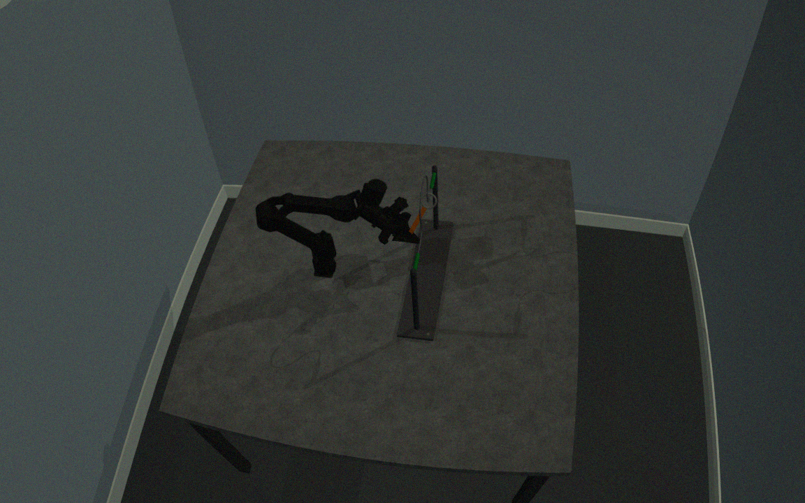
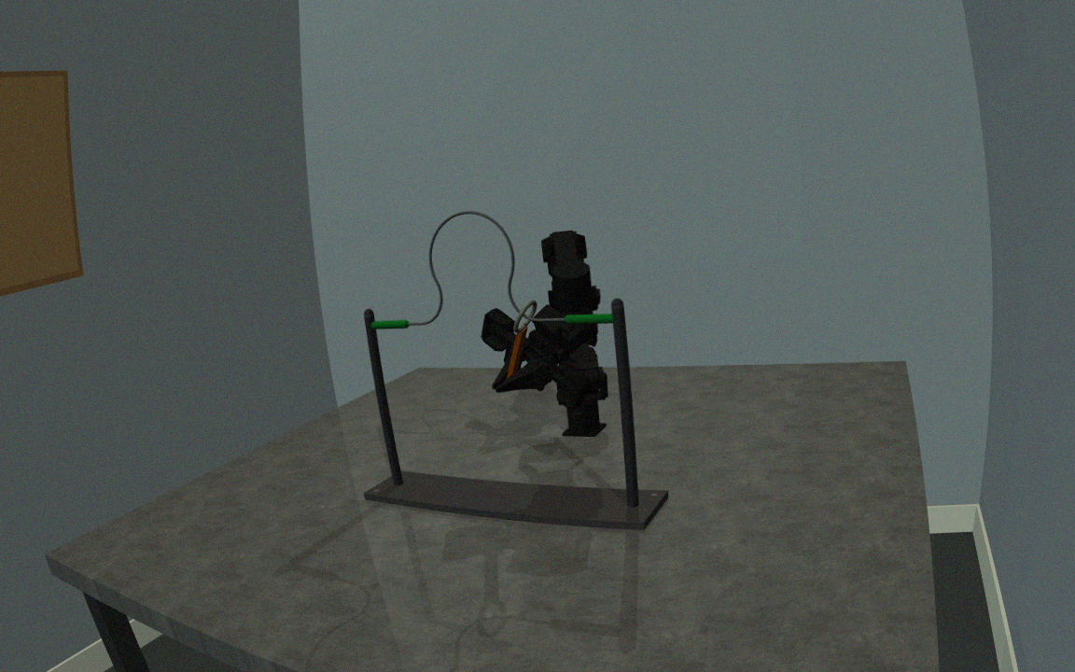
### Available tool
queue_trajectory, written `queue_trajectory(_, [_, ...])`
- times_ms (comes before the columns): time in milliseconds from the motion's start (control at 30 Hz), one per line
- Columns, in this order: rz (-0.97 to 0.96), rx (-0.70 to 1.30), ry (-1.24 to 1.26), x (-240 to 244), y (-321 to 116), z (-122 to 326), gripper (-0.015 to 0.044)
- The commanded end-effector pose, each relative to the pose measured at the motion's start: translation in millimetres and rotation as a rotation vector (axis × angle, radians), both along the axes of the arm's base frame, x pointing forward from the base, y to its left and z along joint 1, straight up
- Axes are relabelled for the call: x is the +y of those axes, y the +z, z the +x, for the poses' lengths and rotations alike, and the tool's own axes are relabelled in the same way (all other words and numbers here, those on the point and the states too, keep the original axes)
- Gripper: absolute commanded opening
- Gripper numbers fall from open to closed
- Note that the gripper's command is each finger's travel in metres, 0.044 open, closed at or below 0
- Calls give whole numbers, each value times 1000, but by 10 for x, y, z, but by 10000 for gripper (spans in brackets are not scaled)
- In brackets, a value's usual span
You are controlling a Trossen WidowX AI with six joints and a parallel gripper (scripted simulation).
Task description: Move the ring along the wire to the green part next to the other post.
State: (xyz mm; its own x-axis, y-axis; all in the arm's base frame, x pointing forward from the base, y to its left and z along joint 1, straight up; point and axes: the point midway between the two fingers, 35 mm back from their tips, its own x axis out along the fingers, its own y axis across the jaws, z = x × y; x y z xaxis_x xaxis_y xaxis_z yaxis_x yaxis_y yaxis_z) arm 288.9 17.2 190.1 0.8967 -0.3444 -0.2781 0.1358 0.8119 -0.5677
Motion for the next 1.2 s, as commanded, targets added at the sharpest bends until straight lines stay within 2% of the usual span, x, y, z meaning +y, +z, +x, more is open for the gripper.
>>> queue_trajectory(0, [94, -4, -3, 124, -64, 2, -150])
queue_trajectory(567, [432, -11, 1, 655, -217, 15, -150])
queue_trajectory(1167, [558, -14, 3, 983, -226, 22, -150])
